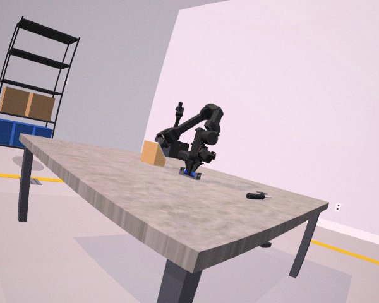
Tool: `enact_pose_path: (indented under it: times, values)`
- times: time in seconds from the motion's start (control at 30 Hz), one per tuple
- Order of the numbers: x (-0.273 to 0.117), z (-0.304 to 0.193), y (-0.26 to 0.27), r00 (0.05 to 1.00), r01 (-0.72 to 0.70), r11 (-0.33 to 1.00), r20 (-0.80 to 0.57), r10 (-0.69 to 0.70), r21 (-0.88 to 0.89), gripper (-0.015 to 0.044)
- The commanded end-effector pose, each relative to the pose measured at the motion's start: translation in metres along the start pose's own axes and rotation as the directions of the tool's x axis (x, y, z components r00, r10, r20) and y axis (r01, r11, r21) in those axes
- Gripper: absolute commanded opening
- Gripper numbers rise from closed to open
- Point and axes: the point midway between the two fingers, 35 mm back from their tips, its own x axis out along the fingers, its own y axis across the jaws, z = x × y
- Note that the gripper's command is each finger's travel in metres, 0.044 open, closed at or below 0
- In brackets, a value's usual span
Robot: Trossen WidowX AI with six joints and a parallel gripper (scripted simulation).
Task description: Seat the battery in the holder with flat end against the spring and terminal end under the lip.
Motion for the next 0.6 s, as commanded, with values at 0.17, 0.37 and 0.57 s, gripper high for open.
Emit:
enact_pose_path:
  times: [0.17, 0.37, 0.57]
  values:
    - [0.000, 0.001, 0.002, 1.000, -0.005, 1.000, 0.026, 0.005, -0.012, 0.0078]
    - [0.000, -0.003, 0.002, 0.999, -0.003, 1.000, 0.032, 0.003, -0.012, 0.0078]
    - [0.001, -0.006, 0.002, 0.999, -0.001, 1.000, 0.039, 0.001, -0.011, 0.0078]
